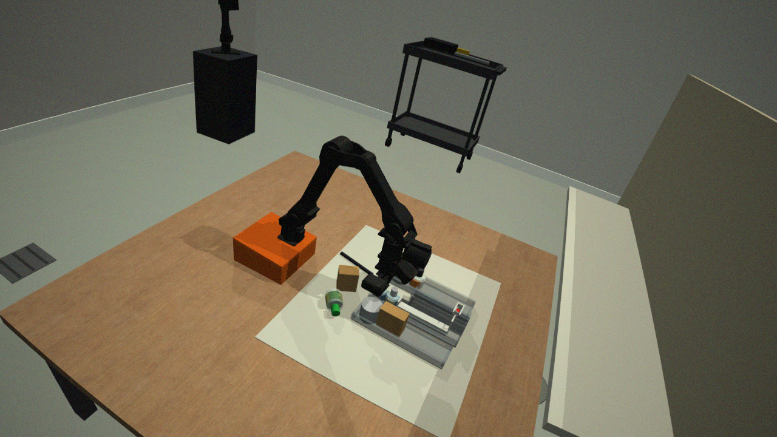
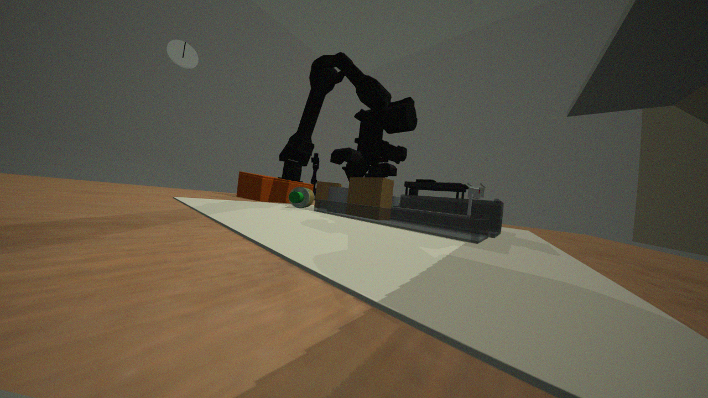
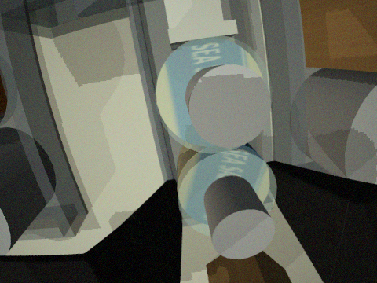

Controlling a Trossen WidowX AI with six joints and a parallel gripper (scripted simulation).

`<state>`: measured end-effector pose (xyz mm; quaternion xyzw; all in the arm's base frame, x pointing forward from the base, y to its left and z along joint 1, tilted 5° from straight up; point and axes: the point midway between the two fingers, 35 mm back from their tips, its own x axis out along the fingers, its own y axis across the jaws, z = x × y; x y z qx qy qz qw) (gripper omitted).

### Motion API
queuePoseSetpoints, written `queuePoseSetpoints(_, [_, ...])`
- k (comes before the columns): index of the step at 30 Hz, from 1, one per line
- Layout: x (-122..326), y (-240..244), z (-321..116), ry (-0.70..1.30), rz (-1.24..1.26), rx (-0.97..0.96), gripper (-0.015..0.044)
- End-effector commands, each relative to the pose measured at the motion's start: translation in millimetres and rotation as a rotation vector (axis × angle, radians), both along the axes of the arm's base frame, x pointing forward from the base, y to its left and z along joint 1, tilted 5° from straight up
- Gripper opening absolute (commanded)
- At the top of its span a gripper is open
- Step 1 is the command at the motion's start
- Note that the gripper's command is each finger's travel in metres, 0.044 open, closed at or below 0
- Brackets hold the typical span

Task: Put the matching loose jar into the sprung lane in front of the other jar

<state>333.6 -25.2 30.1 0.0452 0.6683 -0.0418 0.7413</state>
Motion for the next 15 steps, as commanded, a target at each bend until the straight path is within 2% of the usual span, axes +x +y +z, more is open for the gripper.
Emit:
queuePoseSetpoints(1, [1.7, 0.1, 0.2, -0.012, 0.003, 0.0, 0.0])
queuePoseSetpoints(15, [-2.4, 0.2, -0.4, -0.012, 0.003, 0.0, 0.0])
